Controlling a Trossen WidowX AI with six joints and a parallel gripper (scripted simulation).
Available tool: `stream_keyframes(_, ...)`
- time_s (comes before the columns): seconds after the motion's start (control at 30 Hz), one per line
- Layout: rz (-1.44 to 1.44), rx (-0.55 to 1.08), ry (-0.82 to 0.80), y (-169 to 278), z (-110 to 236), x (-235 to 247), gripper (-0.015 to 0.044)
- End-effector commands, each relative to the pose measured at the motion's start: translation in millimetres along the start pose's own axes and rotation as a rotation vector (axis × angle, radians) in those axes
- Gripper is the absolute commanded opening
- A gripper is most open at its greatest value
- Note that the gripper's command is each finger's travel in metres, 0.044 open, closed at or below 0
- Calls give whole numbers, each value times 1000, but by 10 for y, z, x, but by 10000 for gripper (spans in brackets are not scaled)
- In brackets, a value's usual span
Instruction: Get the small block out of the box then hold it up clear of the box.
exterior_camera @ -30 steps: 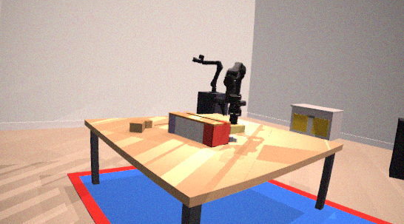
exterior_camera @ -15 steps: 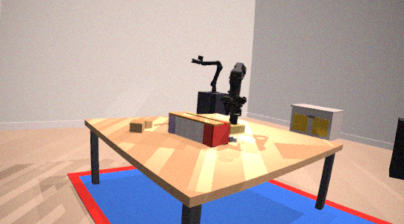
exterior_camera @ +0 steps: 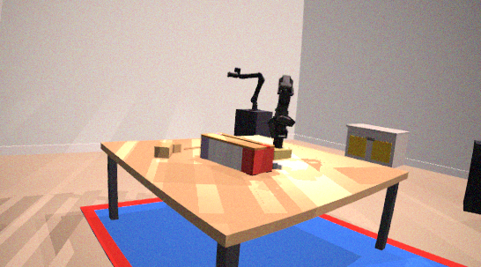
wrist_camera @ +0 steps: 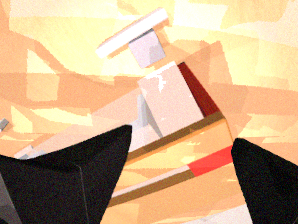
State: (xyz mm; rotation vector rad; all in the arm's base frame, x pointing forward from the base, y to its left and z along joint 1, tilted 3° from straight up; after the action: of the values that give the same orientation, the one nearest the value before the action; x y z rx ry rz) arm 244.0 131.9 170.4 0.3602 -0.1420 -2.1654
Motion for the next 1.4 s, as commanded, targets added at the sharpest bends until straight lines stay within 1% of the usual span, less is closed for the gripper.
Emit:
stream_keyframes(0.0,603,93,-12,-59,53,15,285)
stream_keyframes(0.53,603,93,-12,-59,53,15,285)
stream_keyframes(0.6,602,93,-12,-81,-54,17,285)
stream_keyframes(0.73,602,93,-12,-240,-634,119,285)
stream_keyframes(0.8,602,92,-12,-304,-816,188,285)
stream_keyframes(1.03,602,92,-13,-315,-849,198,285)
stream_keyframes(1.37,602,92,-12,-354,-1006,214,285)
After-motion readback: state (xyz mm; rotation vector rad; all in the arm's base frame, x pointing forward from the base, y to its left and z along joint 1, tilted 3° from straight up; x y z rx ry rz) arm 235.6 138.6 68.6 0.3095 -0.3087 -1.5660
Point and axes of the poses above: the point midway between the two fingers, 35 mm back from their tips, its own z axis back along the fingers, its own x axis across the jaws, y = z × x, the point moved 4 cm from there along z, back along the fingers, and after that the axes turned 5 degrees about z, right-handed, at the moved point
